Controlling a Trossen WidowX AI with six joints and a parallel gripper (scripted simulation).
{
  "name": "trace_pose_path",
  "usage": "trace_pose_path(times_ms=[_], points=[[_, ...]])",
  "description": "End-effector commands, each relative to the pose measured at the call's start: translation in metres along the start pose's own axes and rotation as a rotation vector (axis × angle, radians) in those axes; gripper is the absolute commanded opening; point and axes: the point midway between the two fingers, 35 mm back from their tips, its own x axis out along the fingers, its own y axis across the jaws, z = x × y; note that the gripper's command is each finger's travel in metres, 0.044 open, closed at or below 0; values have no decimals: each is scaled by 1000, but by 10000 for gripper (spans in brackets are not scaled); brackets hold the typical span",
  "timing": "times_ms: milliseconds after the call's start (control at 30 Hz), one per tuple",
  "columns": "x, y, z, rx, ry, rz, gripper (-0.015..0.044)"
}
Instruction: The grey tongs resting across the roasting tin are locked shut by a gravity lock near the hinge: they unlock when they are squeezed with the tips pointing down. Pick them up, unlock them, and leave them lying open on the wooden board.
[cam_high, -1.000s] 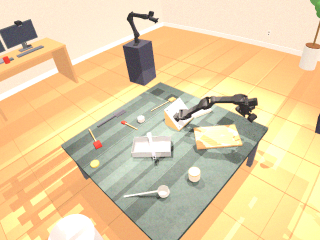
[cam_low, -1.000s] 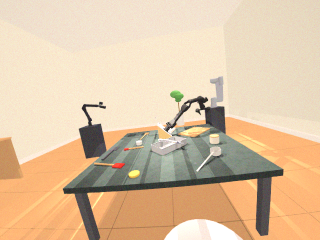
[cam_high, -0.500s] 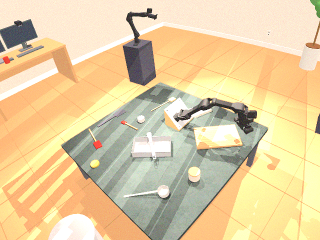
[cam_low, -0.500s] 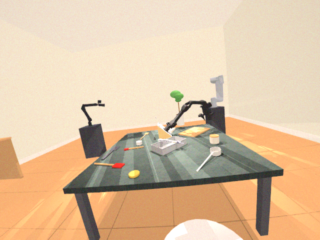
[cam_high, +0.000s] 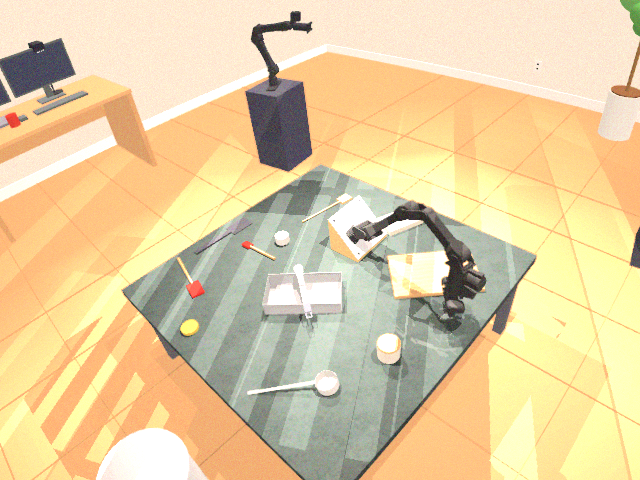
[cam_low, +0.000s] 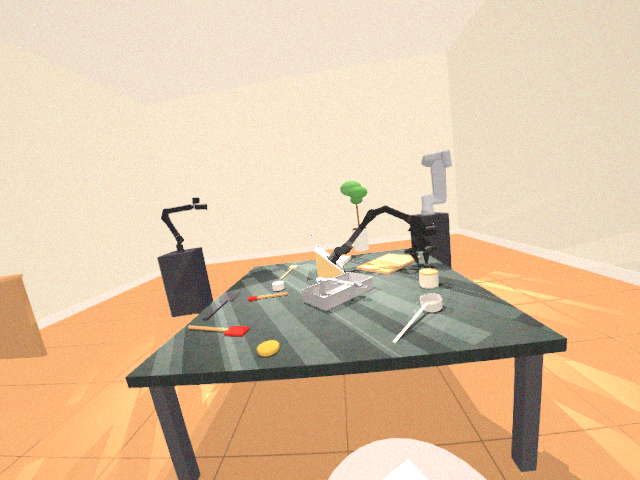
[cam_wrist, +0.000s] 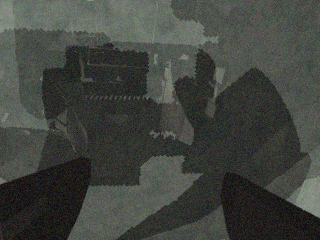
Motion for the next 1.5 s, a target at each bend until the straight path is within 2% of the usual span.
trace_pose_path(times_ms=[0, 167, 433, 833, 1000, 1167, 1467], points=[[11, -31, -56, 105, 71, -43, 260], [20, -57, -113, 210, 138, -80, 260], [22, -81, -247, 443, 273, -134, 260], [-22, -48, -435, 894, 427, -263, 260], [-38, -19, -474, 1018, 439, -276, 260], [-51, 37, -516, 1180, 417, -261, 260], [-51, 38, -526, 1187, 415, -262, 260]])
